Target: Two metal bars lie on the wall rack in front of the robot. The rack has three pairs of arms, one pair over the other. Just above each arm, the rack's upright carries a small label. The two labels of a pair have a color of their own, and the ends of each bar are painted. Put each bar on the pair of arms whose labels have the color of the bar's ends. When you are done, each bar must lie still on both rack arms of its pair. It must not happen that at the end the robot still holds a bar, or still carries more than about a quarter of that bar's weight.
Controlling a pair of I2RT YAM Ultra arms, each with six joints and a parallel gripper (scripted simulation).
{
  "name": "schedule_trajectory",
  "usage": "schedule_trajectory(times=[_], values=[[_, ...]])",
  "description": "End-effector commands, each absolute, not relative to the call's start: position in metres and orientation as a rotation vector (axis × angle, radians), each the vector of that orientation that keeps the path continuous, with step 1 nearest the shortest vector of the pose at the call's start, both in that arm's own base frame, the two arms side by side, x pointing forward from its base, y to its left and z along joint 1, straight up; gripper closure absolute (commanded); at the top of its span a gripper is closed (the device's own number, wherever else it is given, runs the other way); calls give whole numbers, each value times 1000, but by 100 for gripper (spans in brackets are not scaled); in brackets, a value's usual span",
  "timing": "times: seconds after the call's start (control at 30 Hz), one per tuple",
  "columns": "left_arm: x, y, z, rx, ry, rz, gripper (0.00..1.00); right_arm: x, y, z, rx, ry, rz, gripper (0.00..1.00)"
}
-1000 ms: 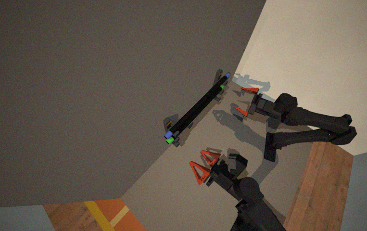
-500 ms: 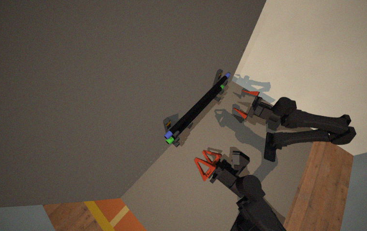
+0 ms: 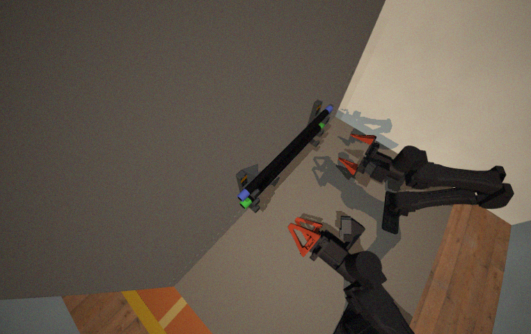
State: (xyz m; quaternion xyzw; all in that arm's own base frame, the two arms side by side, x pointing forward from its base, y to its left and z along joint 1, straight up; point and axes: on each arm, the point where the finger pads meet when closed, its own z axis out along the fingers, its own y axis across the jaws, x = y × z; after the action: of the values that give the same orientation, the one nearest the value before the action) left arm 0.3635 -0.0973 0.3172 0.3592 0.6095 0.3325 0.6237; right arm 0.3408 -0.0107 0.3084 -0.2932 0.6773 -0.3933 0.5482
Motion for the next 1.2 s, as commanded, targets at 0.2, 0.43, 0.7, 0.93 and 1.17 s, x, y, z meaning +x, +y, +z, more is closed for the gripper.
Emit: schedule_trajectory(times=[0.2, 0.43, 0.7, 0.93, 1.17], values=[[363, -109, 304, 925, 1350, 882, 0, 331, -11, 304, -776, 1553, -1069, 0], [362, -115, 299, 976, 1325, 930, 0, 328, -11, 299, -820, 1538, -1129, 0], [360, -125, 290, 1055, 1283, 1005, 0, 323, -13, 290, -888, 1512, -1224, 0], [359, -132, 284, 1103, 1255, 1052, 0, 320, -13, 284, -931, 1494, -1282, 0], [357, -140, 276, 1168, 1215, 1113, 0, 316, -14, 276, -987, 1467, -1360, 0]])
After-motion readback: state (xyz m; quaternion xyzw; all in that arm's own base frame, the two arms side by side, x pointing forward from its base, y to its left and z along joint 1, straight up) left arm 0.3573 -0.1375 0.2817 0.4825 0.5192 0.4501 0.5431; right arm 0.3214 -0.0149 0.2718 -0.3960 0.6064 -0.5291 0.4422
